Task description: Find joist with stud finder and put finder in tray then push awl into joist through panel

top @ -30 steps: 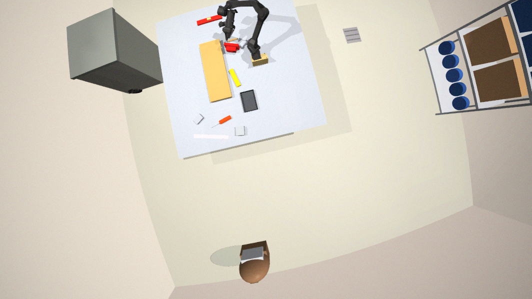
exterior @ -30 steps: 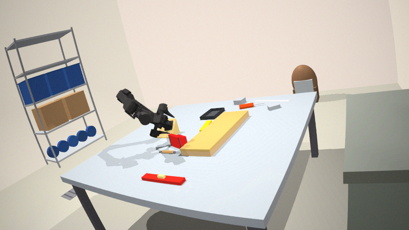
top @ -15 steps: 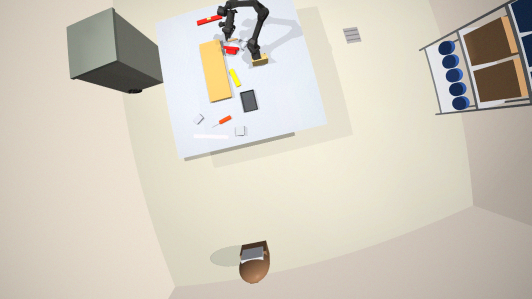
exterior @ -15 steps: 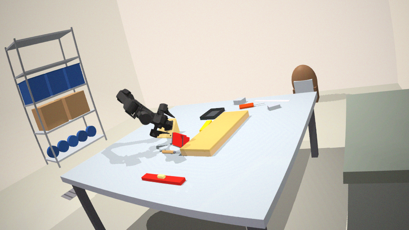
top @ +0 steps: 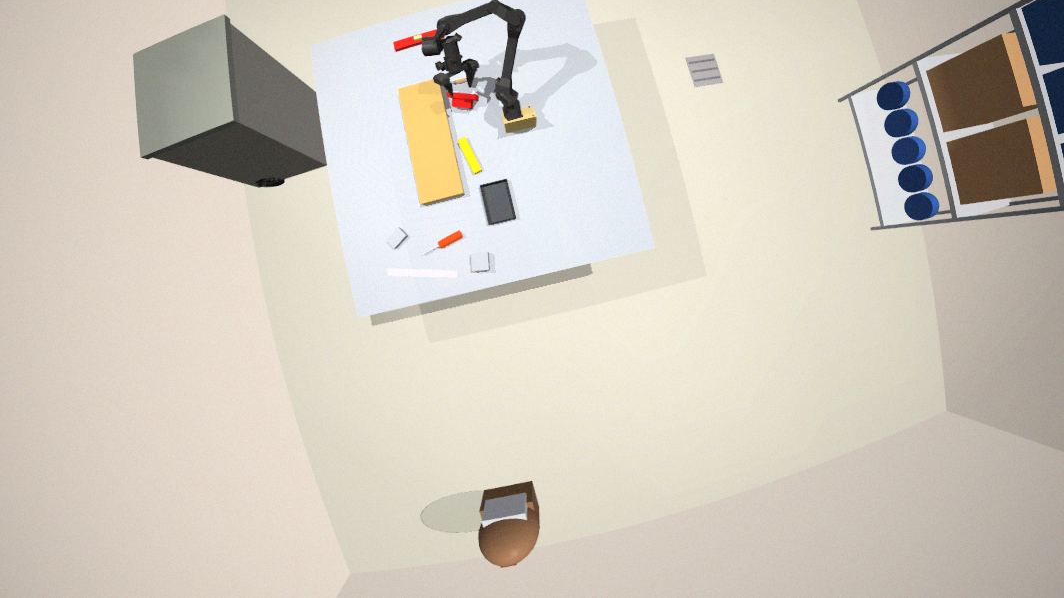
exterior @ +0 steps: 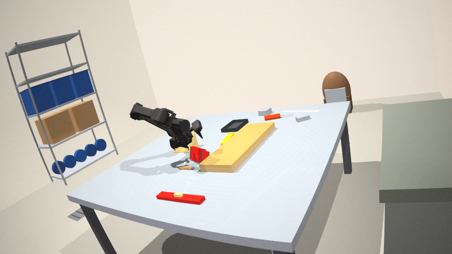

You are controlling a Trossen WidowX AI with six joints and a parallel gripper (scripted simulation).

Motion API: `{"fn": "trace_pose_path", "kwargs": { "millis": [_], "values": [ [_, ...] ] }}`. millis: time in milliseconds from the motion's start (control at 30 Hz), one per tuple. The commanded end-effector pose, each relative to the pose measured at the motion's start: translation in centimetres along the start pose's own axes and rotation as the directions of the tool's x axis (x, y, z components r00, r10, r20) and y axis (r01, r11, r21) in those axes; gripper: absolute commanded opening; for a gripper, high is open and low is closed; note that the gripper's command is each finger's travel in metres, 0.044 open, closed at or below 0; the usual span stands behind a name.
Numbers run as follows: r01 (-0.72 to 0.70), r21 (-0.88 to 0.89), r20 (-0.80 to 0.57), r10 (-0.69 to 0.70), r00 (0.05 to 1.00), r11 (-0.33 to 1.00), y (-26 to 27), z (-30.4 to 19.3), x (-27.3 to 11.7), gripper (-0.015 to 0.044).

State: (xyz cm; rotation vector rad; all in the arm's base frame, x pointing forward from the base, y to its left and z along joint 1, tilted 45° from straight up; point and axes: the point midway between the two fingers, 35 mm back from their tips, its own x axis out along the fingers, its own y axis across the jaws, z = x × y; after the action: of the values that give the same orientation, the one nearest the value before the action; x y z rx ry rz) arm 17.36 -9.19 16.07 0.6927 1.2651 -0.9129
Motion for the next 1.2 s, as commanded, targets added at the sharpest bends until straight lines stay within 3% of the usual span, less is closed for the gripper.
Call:
{"fn": "trace_pose_path", "kwargs": {
  "millis": [0, 200, 467, 1167],
  "values": [
    [0.214, 0.432, 0.099, -0.282, 0.954, 0.876, 0.6, -0.8, 2.7, 0.0440],
    [0.138, 0.666, 0.273, -0.412, 0.869, 0.733, 1.6, -1.0, 3.7, 0.0440],
    [-0.132, 0.792, 0.464, -0.446, 0.766, 0.596, 3.0, -1.2, 4.0, 0.0440],
    [-0.150, 0.795, 0.473, -0.445, 0.760, 0.588, 3.0, -1.3, 4.0, 0.0440]
  ]
}}
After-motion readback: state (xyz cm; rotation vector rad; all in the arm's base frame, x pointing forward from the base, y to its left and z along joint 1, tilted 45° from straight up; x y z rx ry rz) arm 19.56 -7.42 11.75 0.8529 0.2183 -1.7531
